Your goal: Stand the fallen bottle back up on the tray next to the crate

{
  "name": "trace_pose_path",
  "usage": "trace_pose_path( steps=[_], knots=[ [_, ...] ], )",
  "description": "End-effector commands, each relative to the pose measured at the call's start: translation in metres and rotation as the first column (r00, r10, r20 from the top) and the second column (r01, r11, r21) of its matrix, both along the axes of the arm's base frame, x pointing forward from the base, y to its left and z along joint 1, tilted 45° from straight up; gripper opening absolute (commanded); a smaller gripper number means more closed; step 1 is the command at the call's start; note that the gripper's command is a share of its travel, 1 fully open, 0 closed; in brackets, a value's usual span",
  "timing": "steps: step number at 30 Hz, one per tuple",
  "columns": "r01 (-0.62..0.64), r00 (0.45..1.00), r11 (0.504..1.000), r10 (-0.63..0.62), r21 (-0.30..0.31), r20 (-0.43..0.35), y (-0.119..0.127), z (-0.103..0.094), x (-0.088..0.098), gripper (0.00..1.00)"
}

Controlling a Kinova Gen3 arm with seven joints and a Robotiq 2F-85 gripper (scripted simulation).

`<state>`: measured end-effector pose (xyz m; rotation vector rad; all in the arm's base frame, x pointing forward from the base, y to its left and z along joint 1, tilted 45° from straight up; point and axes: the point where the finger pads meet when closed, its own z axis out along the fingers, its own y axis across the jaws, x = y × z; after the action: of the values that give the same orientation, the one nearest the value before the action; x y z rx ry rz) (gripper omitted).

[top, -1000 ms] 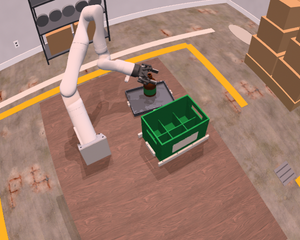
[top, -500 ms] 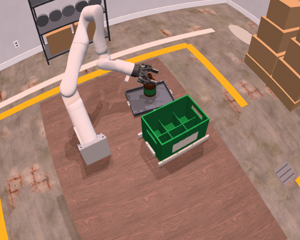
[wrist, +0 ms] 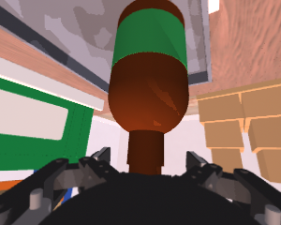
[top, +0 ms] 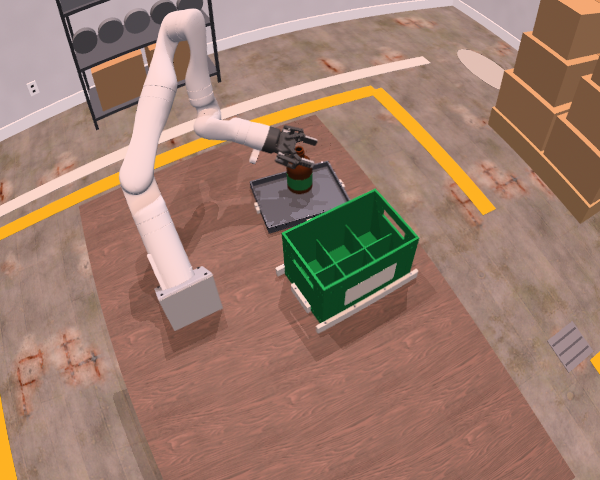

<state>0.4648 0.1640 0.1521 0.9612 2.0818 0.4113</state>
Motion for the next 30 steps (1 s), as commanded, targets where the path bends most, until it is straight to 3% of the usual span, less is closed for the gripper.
trace_pose_path(
  steps=[1, 30],
  knots=[
    [-0.001, 1.000, 1.000, 0.001, -0.001, -0.003, -0.004, 0.003, -0.001, 1.00],
    [-0.001, 1.000, 1.000, 0.001, 0.004, 0.002, -0.041, 0.044, 0.007, 1.00]
  ],
)
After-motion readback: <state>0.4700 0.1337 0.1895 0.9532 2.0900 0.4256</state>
